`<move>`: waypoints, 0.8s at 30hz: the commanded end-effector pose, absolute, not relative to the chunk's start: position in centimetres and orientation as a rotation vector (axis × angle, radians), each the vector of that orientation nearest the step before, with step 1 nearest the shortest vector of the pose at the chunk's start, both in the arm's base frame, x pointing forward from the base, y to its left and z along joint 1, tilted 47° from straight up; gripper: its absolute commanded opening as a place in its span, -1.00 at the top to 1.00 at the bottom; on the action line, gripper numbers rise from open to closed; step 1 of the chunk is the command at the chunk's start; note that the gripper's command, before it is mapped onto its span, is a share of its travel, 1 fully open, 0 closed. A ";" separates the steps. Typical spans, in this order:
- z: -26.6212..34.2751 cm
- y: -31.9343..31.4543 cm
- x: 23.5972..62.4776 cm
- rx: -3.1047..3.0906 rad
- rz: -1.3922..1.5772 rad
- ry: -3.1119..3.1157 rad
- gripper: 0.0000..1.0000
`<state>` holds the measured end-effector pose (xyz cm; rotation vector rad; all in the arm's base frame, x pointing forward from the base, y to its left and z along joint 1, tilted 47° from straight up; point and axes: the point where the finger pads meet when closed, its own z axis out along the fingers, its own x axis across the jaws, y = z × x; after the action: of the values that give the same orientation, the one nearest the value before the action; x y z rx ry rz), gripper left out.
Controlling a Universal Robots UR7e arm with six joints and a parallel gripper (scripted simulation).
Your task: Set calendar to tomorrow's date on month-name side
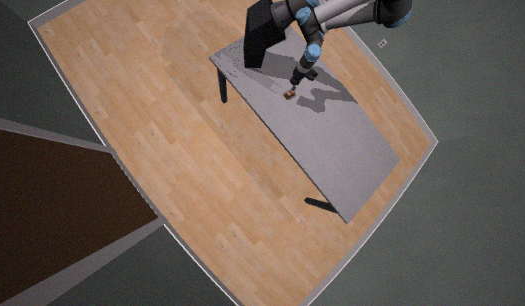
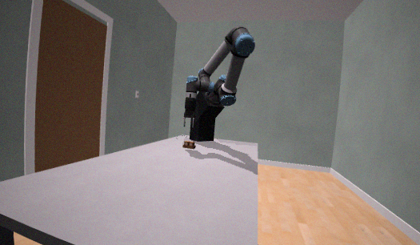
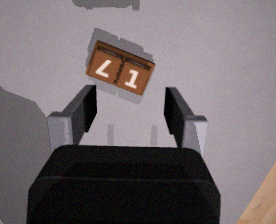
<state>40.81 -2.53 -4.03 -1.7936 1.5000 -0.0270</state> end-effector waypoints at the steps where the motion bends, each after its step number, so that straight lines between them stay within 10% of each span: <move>1: -4.2 -2.3 41.2 -1.913 -0.115 1.336 -1.00; 24: -5.5 -1.2 42.0 -2.253 -0.407 0.728 -1.00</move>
<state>41.84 -1.41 -5.17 -2.1903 0.8902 -0.3335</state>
